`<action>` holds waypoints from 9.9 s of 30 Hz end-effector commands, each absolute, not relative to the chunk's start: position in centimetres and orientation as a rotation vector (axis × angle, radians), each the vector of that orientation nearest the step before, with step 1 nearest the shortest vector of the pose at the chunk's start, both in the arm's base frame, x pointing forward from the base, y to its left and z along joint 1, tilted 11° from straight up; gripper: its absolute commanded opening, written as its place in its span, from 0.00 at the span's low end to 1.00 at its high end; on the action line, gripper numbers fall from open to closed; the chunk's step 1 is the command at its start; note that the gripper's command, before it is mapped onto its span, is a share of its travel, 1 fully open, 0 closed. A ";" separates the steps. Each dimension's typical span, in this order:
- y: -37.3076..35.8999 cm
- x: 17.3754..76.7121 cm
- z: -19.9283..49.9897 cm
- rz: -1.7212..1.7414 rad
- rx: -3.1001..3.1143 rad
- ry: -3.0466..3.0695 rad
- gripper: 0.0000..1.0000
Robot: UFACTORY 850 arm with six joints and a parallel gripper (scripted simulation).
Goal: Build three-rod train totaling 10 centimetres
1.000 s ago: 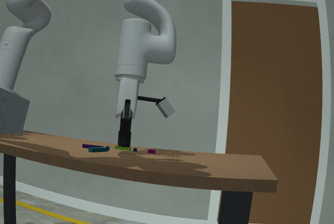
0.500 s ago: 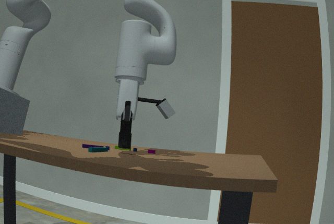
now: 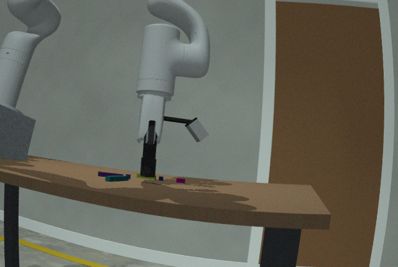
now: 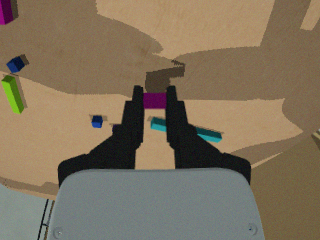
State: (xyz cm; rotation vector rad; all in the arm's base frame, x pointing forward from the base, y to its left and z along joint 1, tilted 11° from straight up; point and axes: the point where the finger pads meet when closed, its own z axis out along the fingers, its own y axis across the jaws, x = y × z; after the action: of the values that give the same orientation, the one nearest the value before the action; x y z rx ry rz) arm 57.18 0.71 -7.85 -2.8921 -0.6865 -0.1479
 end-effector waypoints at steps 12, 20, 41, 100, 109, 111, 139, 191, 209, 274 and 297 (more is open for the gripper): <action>0.7 57.3 -7.8 -0.151 -2.893 -0.687 0.15; 0.8 57.3 -8.3 -0.151 -2.893 -0.687 0.15; 0.9 57.4 -8.9 -0.151 -2.893 -0.687 0.15; 0.8 57.3 -8.5 -0.151 -2.893 -0.687 0.36; 0.2 57.2 -5.3 -0.151 -2.893 -0.687 0.36; 0.1 57.1 -4.8 -0.151 -2.893 -0.687 0.36; -0.7 56.8 -0.1 -0.151 -2.893 -0.687 1.00; 5.0 58.7 0.1 -0.267 -2.068 -2.242 1.00; 8.0 59.4 0.1 -0.295 -1.375 -2.779 1.00; 13.7 60.2 0.3 -0.285 0.267 -3.193 0.24; 13.7 60.2 0.2 -0.285 0.268 -3.193 0.24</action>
State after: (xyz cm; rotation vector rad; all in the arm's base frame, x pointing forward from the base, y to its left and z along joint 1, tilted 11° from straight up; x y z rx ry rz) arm 60.10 13.70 0.17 0.2674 -3.1911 -0.2846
